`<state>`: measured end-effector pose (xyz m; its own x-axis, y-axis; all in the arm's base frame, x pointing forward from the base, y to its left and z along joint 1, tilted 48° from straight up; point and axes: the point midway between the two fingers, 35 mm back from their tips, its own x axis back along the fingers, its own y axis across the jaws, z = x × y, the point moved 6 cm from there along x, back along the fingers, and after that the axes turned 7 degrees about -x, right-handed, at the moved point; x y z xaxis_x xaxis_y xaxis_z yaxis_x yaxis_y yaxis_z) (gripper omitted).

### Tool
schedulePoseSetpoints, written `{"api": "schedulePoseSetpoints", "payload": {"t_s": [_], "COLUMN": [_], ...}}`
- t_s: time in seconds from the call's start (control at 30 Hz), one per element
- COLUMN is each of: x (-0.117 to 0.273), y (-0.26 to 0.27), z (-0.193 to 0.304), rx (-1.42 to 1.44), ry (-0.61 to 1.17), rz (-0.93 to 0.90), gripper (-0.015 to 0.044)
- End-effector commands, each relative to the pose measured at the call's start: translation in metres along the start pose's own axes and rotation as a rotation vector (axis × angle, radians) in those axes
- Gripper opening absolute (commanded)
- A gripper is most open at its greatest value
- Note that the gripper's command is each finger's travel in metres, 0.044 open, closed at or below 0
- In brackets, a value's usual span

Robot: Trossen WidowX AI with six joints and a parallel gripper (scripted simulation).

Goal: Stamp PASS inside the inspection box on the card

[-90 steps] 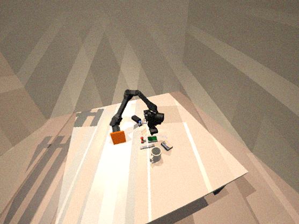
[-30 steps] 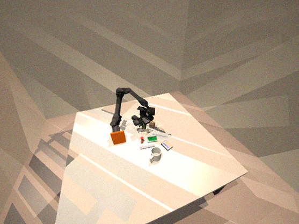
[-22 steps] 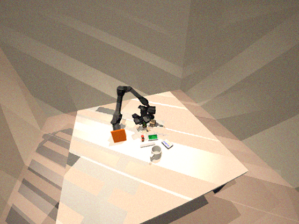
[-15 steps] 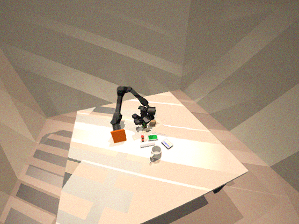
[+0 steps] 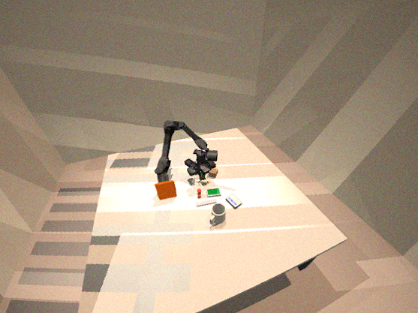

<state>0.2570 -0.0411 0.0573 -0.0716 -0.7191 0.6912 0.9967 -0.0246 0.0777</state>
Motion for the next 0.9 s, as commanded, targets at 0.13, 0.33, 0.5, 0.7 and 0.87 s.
{"api": "schedulePoseSetpoints", "payload": {"t_s": [0.13, 0.33, 0.5, 0.7, 0.87], "x": [-0.007, -0.011, -0.014, -0.018, -0.022], "y": [-0.001, -0.001, -0.001, -0.001, -0.001], "z": [0.001, 0.001, 0.001, 0.002, 0.002], "rx": [-0.007, -0.007, -0.008, -0.008, -0.008], "ry": [0.006, 0.006, 0.006, 0.006, 0.006], "rz": [0.003, 0.004, 0.004, 0.004, 0.004], "gripper": [0.0, 0.0, 0.0, 0.0, 0.0]}}
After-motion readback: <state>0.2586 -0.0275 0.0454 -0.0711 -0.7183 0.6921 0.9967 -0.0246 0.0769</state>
